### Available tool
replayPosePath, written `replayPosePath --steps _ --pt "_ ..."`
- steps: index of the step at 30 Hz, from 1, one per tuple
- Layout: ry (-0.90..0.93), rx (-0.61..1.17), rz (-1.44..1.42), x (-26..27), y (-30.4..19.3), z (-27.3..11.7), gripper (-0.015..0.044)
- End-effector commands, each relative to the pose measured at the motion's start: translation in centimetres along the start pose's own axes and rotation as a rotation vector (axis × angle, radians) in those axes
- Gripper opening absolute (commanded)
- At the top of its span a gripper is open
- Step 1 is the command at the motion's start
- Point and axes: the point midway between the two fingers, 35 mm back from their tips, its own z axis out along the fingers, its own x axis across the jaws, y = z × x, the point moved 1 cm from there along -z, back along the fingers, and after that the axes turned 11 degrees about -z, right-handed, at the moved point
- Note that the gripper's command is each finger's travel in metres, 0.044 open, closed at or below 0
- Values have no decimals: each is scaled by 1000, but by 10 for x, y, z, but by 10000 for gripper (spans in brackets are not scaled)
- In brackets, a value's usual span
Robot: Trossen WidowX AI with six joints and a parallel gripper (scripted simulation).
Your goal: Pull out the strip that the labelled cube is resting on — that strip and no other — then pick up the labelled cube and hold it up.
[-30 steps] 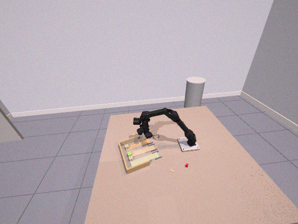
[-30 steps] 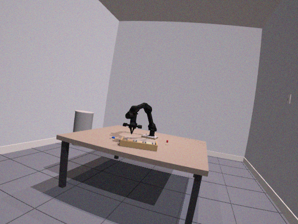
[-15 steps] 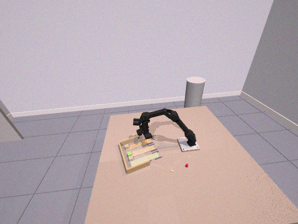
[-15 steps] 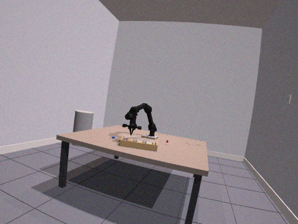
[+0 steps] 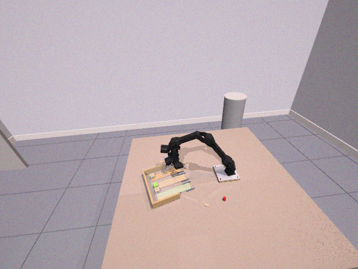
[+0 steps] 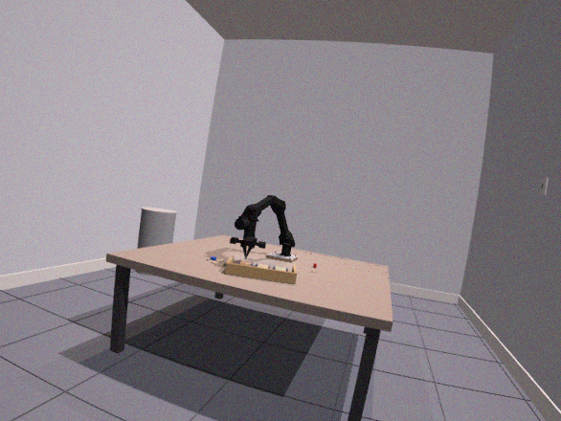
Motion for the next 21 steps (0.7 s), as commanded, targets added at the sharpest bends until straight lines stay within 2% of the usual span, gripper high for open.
replayPosePath --steps 1,21 --pt "2 9 -6 1 -3 8 0" --pt "2 9 -6 2 -5 27 0"
